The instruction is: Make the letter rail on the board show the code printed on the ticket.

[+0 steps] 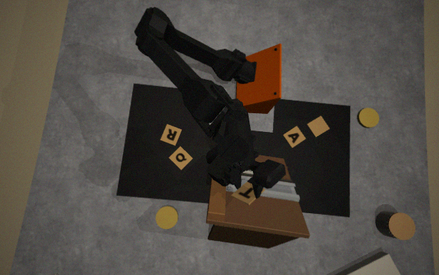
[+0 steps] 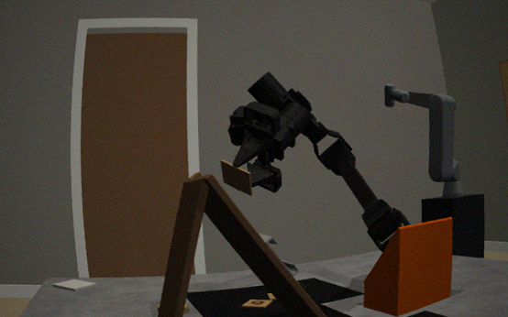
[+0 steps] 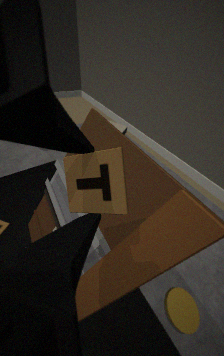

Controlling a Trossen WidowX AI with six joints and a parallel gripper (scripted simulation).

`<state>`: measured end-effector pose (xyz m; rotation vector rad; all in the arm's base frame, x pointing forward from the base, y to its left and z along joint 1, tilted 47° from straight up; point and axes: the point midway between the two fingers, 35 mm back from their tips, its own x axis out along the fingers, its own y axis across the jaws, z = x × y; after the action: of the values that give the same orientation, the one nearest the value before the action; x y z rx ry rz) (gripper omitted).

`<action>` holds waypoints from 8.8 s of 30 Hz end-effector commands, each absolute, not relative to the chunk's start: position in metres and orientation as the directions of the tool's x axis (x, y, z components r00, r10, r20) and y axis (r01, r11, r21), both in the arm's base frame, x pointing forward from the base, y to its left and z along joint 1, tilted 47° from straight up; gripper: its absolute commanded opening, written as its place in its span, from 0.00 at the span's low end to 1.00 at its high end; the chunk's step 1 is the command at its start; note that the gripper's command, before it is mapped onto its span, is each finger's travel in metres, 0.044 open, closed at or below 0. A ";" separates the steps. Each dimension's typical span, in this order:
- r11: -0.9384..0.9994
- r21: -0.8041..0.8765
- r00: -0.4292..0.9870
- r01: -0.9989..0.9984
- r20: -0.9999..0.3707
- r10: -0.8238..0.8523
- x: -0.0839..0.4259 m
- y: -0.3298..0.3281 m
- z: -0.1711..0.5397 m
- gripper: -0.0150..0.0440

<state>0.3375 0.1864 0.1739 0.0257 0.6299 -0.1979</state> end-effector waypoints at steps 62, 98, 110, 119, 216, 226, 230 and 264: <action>0.698 -0.715 0.868 0.024 -0.332 -0.370 0.295 0.291 -0.082 0.25; 0.696 -0.717 0.870 0.027 -0.327 -0.370 0.330 0.275 -0.093 0.25; 0.696 -0.717 0.870 0.027 -0.327 -0.370 0.330 0.275 -0.093 0.25; 0.696 -0.717 0.870 0.027 -0.327 -0.370 0.330 0.275 -0.093 0.25; 0.695 -0.718 0.869 0.027 -0.326 -0.371 0.330 0.257 -0.073 0.25; 0.695 -0.719 0.869 0.027 -0.326 -0.371 0.330 0.254 -0.069 0.25; 0.695 -0.719 0.869 0.027 -0.326 -0.371 0.330 0.252 -0.068 0.25; 0.694 -0.719 0.869 0.027 -0.326 -0.371 0.329 0.240 -0.056 0.25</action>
<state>0.3291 0.2415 -0.0586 -0.7774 0.4764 -0.2348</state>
